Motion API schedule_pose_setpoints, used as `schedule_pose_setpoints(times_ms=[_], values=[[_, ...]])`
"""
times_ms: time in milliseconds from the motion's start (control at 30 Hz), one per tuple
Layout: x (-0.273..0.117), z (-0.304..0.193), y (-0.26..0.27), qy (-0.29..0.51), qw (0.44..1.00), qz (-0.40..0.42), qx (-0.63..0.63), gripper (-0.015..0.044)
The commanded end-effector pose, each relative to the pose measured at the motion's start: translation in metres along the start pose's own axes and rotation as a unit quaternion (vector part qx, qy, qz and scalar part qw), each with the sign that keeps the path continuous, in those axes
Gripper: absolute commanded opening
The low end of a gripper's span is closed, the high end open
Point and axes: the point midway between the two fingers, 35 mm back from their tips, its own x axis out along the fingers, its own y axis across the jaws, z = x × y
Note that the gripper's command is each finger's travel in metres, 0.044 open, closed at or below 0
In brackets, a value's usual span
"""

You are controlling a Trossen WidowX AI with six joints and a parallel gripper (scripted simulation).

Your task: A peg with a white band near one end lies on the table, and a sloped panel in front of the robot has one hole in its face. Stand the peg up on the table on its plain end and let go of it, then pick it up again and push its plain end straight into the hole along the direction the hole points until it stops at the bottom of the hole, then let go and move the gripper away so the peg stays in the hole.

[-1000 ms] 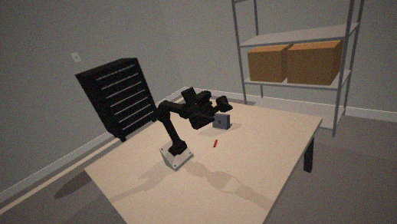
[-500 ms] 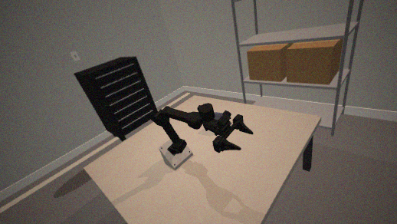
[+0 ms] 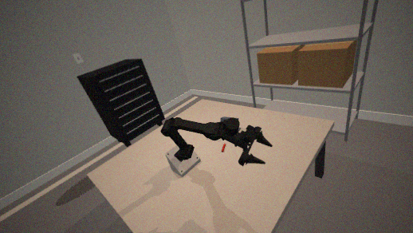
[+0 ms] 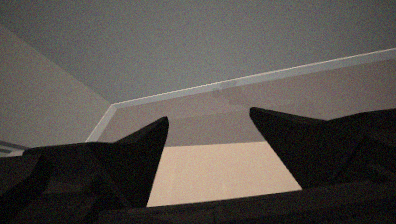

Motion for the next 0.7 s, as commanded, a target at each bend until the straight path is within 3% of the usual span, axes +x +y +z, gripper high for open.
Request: schedule_pose_setpoints(times_ms=[0, 667], values=[[0.009, -0.030, 0.021, 0.044, 0.998, 0.034, -0.015, 0.0440], [0.007, -0.156, 0.120, 0.235, 0.956, 0.156, -0.075, 0.0440]])
